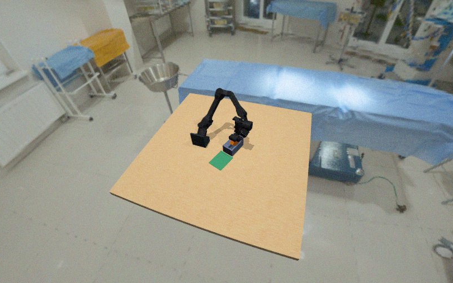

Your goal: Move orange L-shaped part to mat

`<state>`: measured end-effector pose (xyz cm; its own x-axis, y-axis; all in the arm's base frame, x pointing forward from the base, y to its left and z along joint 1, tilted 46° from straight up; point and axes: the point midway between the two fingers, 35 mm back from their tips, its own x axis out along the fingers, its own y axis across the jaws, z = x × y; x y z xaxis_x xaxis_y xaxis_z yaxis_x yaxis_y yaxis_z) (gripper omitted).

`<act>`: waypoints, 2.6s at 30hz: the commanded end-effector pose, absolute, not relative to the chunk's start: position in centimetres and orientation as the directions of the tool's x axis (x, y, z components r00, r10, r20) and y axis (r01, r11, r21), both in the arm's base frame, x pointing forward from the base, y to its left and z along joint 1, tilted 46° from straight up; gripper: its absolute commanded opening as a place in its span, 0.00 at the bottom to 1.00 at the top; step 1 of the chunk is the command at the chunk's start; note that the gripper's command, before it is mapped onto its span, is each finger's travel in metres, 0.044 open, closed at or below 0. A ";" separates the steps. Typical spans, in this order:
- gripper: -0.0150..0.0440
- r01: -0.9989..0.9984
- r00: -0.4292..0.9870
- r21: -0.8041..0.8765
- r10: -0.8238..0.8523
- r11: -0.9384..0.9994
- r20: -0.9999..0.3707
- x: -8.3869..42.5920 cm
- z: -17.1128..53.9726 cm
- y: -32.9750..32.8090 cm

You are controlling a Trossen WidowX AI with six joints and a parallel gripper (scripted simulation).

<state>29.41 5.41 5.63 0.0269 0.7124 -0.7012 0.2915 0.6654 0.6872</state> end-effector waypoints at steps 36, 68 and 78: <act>0.56 0.301 0.020 0.680 0.709 0.668 -0.705 29.0 13.1 -2.4; 0.73 0.103 0.030 0.705 0.706 0.701 -0.707 29.1 12.2 -2.9; 0.73 -0.662 0.024 0.517 0.704 0.543 -0.709 28.4 9.4 -6.0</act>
